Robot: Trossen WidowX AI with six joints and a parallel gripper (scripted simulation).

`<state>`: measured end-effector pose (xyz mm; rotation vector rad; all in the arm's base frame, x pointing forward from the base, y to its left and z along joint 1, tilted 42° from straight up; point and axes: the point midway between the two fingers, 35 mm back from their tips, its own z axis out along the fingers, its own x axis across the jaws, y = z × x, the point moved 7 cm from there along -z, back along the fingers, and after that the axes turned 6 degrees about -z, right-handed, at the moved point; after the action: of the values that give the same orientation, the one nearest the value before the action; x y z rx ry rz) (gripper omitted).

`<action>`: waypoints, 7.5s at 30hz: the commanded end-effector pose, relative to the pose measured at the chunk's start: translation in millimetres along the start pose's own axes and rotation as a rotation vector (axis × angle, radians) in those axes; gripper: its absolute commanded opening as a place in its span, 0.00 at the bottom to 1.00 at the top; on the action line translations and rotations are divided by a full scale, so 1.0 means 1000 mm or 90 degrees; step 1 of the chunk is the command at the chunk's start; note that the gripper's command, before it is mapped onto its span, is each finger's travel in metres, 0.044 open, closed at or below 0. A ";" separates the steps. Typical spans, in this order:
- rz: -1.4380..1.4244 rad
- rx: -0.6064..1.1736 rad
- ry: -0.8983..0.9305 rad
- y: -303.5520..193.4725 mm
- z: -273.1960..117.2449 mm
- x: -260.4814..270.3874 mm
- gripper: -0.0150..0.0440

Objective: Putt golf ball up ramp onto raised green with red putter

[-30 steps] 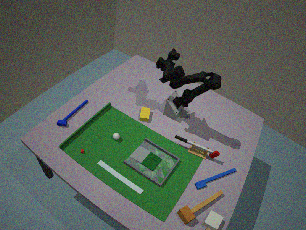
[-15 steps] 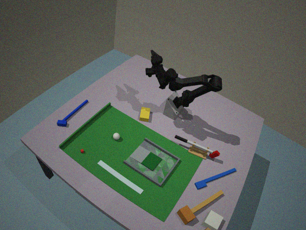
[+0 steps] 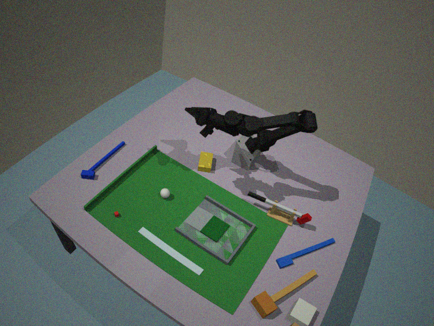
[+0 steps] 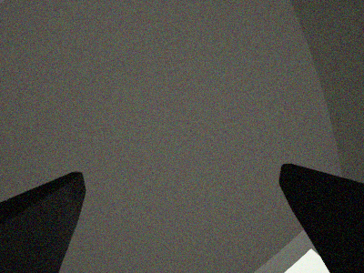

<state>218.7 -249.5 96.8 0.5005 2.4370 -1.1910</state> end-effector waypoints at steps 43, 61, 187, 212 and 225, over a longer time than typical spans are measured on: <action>-0.201 -1.218 0.246 0.119 -0.256 -0.017 1.00; -0.200 -1.219 0.245 0.156 -0.261 0.000 1.00; 0.565 -0.549 0.958 0.065 0.090 0.048 0.25; 0.584 -0.529 0.973 0.103 0.094 0.073 0.25; 0.584 -0.529 0.973 0.121 0.092 0.082 0.25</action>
<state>220.6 -244.1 -72.5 2.3749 2.5460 0.9492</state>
